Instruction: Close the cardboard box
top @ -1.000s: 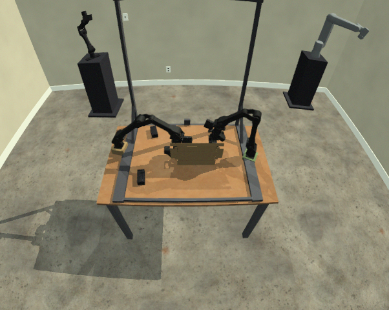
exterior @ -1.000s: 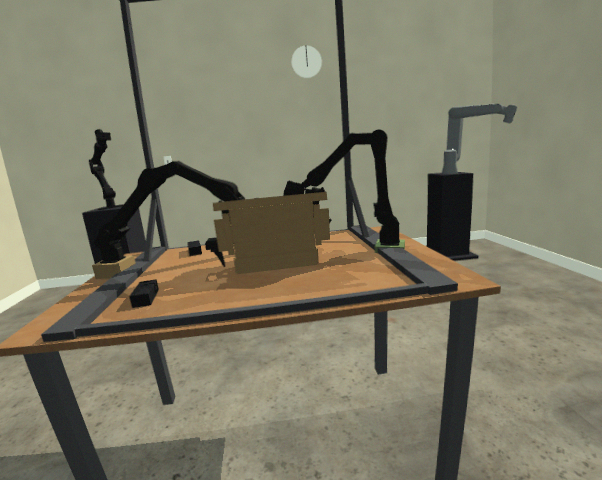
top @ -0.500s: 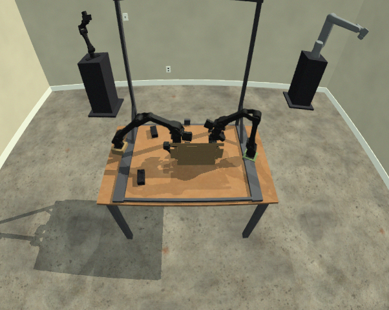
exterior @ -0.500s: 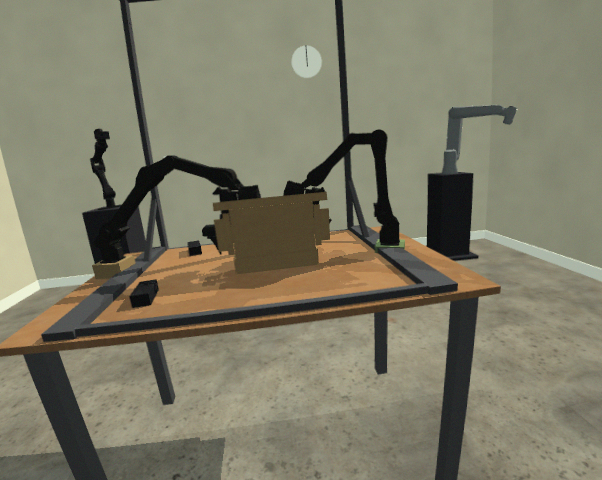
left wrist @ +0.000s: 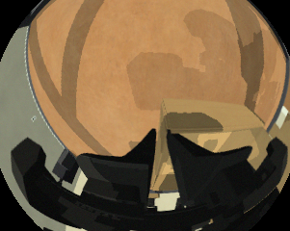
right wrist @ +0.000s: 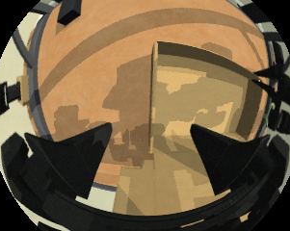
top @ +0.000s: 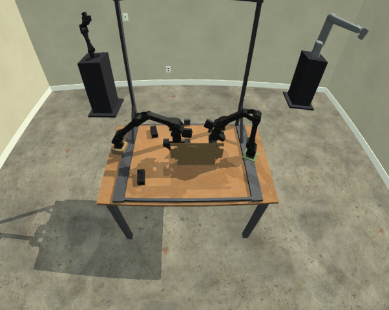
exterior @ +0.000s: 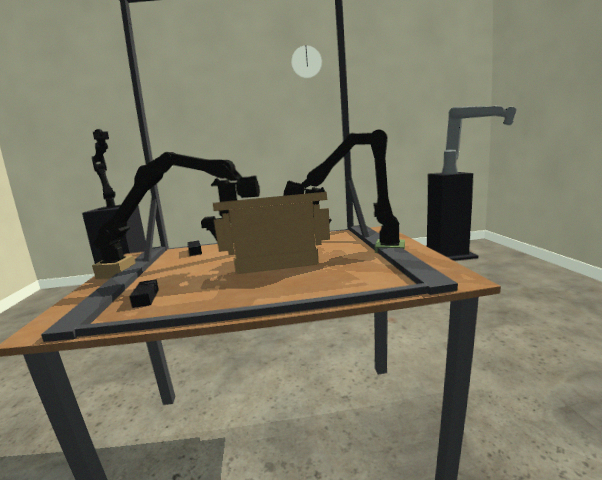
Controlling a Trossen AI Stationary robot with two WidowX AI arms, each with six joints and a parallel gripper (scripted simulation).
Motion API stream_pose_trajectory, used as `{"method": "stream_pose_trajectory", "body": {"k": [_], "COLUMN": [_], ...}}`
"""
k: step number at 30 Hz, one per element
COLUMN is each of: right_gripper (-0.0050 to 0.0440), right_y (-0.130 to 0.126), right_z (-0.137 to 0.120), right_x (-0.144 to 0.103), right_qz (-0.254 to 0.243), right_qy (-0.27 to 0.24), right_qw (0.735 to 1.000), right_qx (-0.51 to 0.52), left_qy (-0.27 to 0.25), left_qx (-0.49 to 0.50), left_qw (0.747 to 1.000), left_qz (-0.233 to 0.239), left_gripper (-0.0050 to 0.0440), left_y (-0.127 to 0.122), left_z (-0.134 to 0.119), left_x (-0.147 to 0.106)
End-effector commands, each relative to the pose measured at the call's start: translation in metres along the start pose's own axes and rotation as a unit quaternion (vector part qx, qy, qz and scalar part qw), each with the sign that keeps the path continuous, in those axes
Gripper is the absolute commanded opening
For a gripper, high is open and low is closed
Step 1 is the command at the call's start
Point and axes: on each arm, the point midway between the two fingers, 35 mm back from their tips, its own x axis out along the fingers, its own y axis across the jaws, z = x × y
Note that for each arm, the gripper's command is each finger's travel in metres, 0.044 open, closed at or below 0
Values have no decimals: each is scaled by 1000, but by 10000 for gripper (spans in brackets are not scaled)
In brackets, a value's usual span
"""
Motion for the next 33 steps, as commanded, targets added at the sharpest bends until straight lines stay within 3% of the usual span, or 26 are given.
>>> {"method": "stream_pose_trajectory", "body": {"k": [1,8,17,20,23,25,29,33], "right_gripper": [437,437,437,437,365,365,269,173], "right_y": [-3,8,51,54,54,54,54,54], "right_z": [0,13,52,54,54,54,54,54], "right_x": [-14,-17,-21,-21,-21,-21,-21,-21], "right_qz": [-17,-17,-16,-16,-16,-16,-16,-16], "right_qy": [4,4,3,3,3,3,3,3], "right_qw": [1000,1000,1000,1000,1000,1000,1000,1000], "right_qx": [-3,-3,-3,-3,-3,-3,-3,-3], "left_qy": [7,7,7,7,7,7,7,7], "left_qx": [-2,-2,-2,-2,-2,-2,-2,-2], "left_qw": [1000,1000,1000,1000,1000,1000,1000,1000], "left_qz": [4,4,4,4,4,4,4,4], "left_gripper": [63,63,63,63,63,63,63,63], "left_y": [1,1,1,1,2,2,2,2], "left_z": [-3,-3,-3,-3,-8,-8,-18,-19], "left_x": [-4,-4,-4,-4,-16,-16,-53,-57]}}
